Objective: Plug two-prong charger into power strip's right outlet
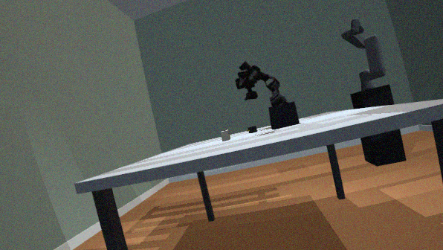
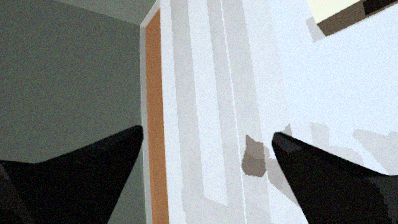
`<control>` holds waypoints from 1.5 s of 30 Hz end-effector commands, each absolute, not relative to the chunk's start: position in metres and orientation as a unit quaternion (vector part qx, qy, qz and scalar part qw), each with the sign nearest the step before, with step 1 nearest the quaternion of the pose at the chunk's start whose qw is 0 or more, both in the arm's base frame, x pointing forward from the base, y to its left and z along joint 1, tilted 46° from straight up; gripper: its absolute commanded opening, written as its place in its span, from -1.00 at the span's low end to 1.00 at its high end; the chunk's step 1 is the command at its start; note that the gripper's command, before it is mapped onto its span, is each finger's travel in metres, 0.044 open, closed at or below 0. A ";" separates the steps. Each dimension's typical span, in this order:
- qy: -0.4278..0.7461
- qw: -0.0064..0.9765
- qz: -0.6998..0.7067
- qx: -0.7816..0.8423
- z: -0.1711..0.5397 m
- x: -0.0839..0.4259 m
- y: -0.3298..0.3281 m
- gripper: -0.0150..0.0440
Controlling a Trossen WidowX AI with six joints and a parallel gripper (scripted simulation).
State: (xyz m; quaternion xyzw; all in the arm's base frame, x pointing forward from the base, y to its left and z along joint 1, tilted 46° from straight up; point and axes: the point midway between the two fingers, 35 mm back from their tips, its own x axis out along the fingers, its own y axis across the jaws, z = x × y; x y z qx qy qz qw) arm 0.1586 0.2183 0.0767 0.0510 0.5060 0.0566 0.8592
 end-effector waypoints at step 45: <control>0.583 0.724 -0.109 -0.352 0.109 0.227 0.029 1.00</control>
